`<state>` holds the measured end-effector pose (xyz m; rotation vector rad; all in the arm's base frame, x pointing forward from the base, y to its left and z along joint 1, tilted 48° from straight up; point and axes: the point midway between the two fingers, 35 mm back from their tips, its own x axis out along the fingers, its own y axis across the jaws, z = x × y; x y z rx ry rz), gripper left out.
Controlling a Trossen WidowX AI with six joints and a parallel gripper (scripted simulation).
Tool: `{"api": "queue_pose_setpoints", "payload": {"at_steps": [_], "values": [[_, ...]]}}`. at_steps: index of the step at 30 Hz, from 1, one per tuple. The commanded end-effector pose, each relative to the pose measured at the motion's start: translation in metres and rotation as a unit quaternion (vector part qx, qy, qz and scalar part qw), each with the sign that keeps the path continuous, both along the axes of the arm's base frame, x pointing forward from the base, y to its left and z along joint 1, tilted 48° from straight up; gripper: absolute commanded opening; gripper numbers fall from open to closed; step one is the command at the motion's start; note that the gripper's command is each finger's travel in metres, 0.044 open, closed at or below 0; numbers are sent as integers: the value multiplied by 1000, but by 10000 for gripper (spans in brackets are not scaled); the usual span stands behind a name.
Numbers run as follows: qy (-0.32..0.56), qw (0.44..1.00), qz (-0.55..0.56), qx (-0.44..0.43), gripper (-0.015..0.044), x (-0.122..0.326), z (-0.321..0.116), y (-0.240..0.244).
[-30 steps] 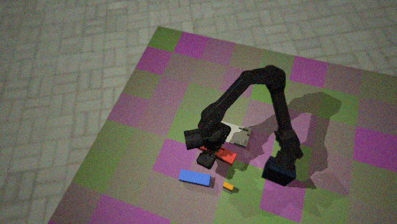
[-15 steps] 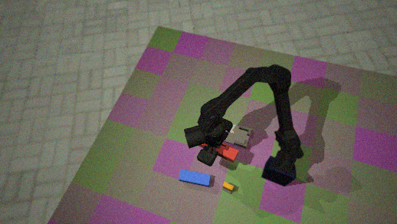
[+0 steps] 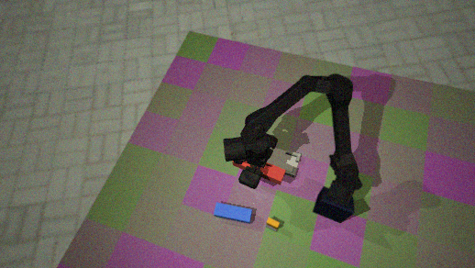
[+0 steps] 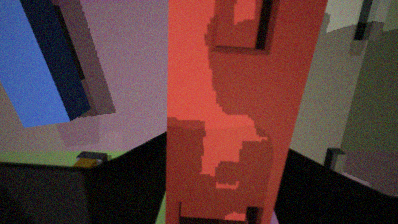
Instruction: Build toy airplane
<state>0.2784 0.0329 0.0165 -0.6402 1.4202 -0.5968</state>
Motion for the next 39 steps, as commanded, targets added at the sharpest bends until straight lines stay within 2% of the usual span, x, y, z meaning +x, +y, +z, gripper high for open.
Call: {"api": "queue_pose_setpoints", "payload": {"at_steps": [1,30,37,39], "values": [[6,1000,9,0,0,3,5,-13],[48,998,47,-19,0,5,34,-96],[48,998,47,-19,184,5,34,-96],[48,998,47,-19,195,5,34,-96]]}}
